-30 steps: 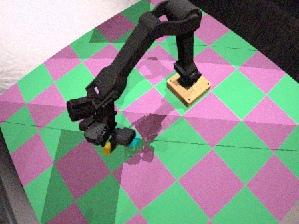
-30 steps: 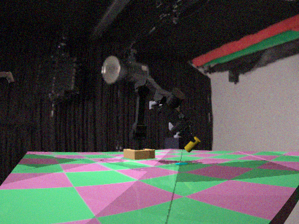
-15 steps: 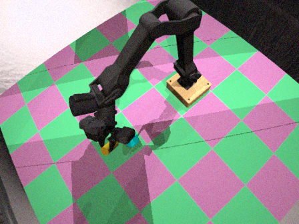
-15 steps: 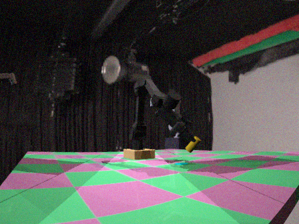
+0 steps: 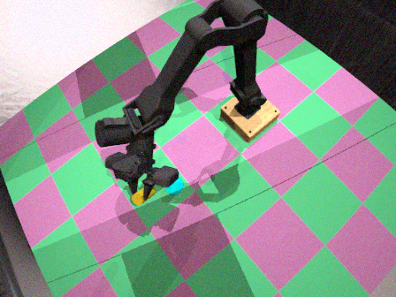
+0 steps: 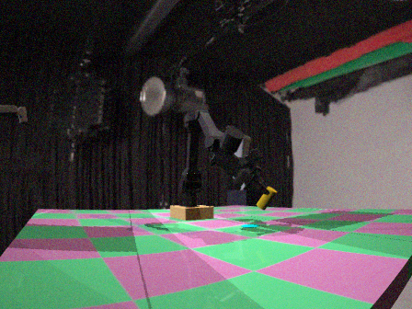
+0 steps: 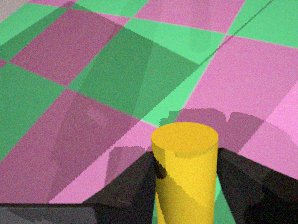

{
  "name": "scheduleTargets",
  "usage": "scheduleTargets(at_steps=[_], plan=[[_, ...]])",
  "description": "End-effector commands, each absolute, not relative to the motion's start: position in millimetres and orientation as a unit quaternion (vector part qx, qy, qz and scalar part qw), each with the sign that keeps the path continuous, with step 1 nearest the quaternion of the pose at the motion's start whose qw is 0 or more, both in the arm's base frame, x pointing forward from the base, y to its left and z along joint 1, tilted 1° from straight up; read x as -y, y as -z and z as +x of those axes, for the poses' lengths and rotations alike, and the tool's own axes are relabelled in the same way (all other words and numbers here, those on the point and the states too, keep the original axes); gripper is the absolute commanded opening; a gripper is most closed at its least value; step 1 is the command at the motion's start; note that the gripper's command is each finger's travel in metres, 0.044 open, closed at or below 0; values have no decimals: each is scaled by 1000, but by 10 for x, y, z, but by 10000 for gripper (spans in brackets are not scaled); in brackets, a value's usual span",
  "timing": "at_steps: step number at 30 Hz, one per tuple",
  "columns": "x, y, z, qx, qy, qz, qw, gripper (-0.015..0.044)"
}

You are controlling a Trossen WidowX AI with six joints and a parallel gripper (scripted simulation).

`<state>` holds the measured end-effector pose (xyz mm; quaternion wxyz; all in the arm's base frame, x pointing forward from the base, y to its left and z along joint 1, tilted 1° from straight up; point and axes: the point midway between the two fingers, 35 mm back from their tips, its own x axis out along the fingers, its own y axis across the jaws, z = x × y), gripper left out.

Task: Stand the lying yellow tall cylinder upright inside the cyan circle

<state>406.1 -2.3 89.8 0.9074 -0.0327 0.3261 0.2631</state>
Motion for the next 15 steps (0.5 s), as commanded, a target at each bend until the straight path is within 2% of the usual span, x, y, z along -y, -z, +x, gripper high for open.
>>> scheduleTargets(at_steps=[1, 15], plan=[[21, -900, 4046, -317, -267, -26, 910, 105], [53, -924, 4009, -277, -275, -15, 921, 105]])
